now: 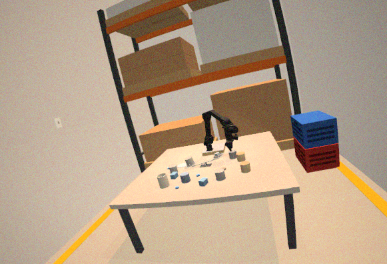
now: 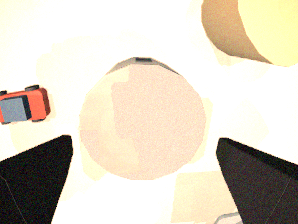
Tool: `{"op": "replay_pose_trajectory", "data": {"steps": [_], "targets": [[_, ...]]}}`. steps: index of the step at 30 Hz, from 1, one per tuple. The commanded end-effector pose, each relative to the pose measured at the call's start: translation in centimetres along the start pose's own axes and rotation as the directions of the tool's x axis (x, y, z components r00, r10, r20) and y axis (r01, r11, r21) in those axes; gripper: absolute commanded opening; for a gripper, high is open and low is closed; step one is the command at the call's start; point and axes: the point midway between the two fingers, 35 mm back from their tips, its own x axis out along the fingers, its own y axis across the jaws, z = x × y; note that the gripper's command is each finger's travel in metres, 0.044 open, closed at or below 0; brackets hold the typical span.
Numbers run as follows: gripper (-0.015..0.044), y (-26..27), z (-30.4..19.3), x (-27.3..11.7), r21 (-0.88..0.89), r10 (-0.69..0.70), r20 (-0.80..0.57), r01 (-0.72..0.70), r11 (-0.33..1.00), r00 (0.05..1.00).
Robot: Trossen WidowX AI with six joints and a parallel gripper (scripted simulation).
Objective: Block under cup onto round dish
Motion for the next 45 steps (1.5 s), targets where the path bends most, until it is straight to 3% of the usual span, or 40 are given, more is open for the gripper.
{"op": "replay_pose_trajectory", "data": {"steps": [1,2,21,45], "targets": [[0.0282,-1.3,-0.8,-0.8,0.064,-0.008,0.006,0.007,0.998,1.000],[0.0260,-1.6,-1.0,-1.0,0.085,-0.007,0.006,0.007,0.996,1.000],[0.0260,-9.9,-10.6,-5.7,0.534,-0.018,-0.003,0.017,0.845,1.000],[0.0260,-10.1,-10.7,-2.7,0.539,-0.017,-0.003,0.016,0.842,1.000]]}}
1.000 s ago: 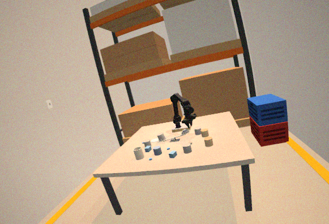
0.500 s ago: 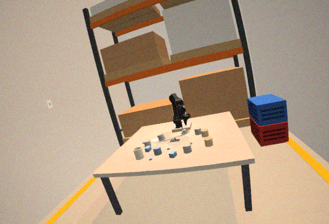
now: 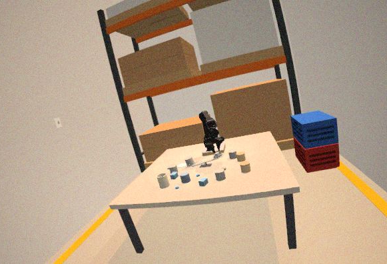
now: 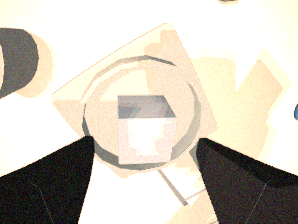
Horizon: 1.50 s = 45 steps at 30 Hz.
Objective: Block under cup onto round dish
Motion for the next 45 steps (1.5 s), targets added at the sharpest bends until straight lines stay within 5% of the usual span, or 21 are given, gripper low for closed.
{"op": "replay_pose_trajectory", "data": {"steps": [1,15,19,27,31,45], "targets": [[0.0260,0.0,0.1,0.8,0.006,0.006,0.001,-0.006,1.000,1.000],[0.0260,0.1,0.0,2.8,0.006,0.006,0.001,-0.006,1.000,1.000],[0.0155,0.1,0.0,2.8,0.006,0.006,0.001,-0.006,1.000,1.000],[0.0102,0.1,0.0,2.8,0.006,0.006,0.001,-0.006,1.000,1.000],[0.0000,0.0,0.1,2.1,0.006,0.006,0.001,-0.006,1.000,1.000],[0.0000,-0.1,0.3,-4.5,0.006,0.006,0.001,-0.006,1.000,1.000]]}}
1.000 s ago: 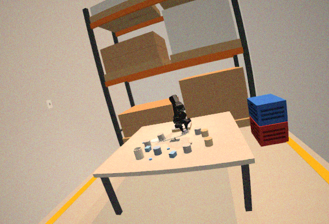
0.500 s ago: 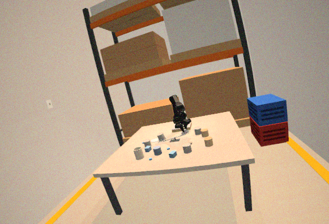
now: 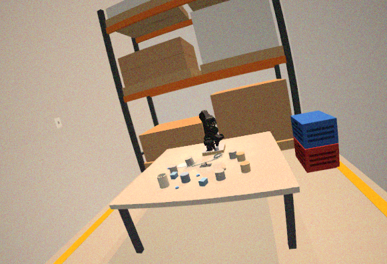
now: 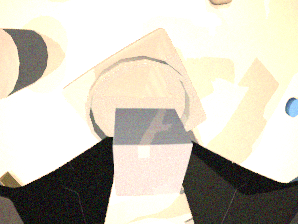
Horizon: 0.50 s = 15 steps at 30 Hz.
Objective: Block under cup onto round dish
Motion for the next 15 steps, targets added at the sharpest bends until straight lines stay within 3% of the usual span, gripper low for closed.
{"op": "replay_pose_trajectory", "data": {"steps": [1,5,15], "targets": [[0.0000,0.1,-0.1,-2.6,0.005,-0.004,0.015,0.004,1.000,1.000],[0.0000,0.2,-0.3,-4.1,0.005,-0.004,0.015,0.004,1.000,1.000],[0.0000,-0.8,-1.0,-3.9,0.001,-0.005,0.017,0.005,1.000,1.000]]}}
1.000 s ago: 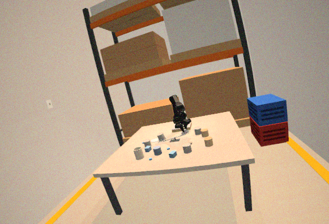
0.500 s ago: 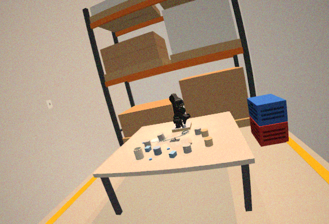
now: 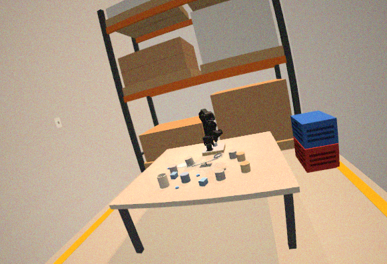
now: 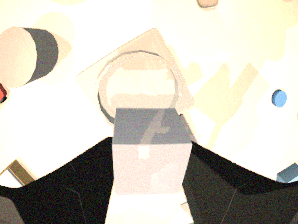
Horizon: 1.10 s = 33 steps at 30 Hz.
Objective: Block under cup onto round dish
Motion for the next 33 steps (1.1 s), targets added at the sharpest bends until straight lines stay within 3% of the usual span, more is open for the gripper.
{"op": "replay_pose_trajectory", "data": {"steps": [1,15,33], "targets": [[0.0000,-1.2,-0.8,-0.1,-0.002,-0.003,0.012,0.003,1.000,1.000],[0.0000,-8.8,-7.6,2.3,0.013,-0.025,0.017,0.025,1.000,1.000],[0.0000,-14.5,-18.9,5.1,-0.008,-0.056,-0.013,0.056,0.998,0.998]]}}
